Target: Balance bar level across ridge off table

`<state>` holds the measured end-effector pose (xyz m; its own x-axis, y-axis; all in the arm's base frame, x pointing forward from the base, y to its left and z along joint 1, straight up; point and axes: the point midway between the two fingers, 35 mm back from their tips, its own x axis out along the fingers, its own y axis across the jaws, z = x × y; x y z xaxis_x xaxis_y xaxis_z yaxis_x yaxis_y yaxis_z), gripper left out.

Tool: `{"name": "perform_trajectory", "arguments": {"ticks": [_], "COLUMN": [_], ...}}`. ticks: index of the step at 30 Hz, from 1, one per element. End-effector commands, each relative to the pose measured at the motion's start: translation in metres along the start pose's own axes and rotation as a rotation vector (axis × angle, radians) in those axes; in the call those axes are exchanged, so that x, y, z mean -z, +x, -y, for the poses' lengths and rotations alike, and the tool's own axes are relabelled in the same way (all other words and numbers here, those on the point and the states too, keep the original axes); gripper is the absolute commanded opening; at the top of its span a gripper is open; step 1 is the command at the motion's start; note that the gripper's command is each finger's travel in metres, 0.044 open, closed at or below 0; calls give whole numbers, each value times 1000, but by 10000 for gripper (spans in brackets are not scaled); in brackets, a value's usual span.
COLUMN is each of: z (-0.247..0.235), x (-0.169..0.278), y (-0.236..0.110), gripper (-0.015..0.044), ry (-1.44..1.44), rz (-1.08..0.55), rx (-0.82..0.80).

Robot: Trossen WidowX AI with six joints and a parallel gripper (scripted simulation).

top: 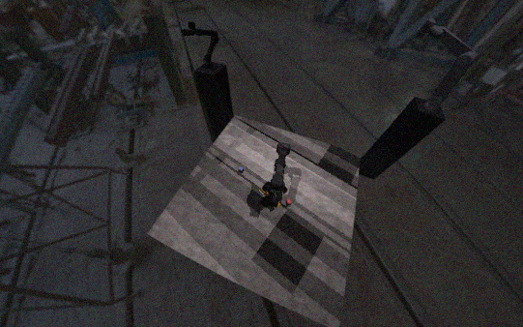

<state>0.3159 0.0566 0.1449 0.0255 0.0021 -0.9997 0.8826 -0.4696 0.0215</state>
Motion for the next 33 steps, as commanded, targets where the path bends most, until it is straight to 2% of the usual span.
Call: {"name": "perform_trajectory", "arguments": {"ticks": [1, 33], "z": [6, 3], "x": [12, 13], "y": [0, 43], "gripper": [0, 0], "ry": [84, 98], "rz": [-4, -4], "rx": [1, 1]}}
